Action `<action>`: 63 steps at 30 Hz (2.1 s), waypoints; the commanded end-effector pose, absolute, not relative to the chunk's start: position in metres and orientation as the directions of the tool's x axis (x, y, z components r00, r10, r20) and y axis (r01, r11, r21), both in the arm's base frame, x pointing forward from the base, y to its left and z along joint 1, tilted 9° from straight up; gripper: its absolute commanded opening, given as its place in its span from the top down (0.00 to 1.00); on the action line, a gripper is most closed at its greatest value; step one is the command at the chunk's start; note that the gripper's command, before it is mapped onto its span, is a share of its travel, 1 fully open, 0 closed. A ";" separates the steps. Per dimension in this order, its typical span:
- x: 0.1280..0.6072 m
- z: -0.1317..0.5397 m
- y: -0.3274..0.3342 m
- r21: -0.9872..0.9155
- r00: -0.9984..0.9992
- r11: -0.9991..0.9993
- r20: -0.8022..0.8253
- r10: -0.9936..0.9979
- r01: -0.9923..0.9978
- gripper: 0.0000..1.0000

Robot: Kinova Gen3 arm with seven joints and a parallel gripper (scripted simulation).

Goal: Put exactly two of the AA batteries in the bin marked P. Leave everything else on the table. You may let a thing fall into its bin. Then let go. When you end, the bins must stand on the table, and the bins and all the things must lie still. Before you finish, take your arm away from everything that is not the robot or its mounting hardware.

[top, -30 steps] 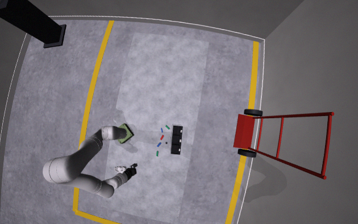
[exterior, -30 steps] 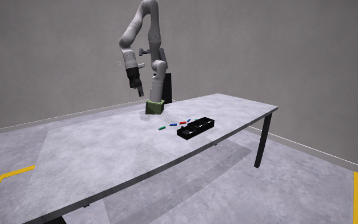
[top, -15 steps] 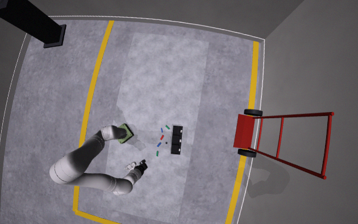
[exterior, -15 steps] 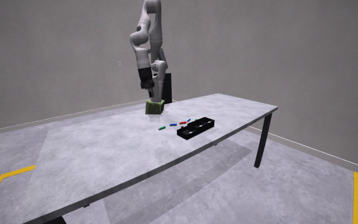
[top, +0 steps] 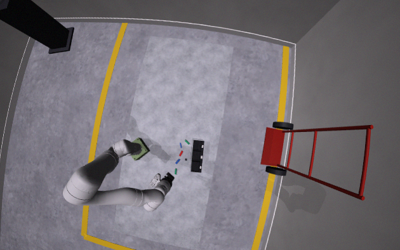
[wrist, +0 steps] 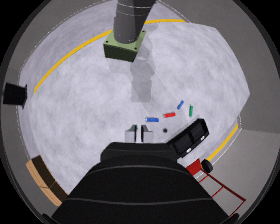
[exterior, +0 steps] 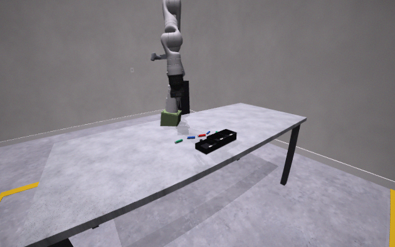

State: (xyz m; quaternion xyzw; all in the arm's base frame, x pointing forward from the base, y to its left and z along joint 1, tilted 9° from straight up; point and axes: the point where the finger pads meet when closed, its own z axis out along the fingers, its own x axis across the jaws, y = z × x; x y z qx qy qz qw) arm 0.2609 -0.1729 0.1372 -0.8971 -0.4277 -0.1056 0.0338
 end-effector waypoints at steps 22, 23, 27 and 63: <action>0.336 0.159 -0.079 0.110 0.172 -0.186 0.120 0.978 0.976 0.69; 0.336 0.159 -0.079 0.110 0.172 -0.186 0.120 0.978 0.976 0.69; 0.336 0.159 -0.079 0.110 0.172 -0.186 0.120 0.978 0.976 0.69; 0.462 0.042 -0.142 -0.086 0.987 -0.992 0.139 0.083 0.095 0.69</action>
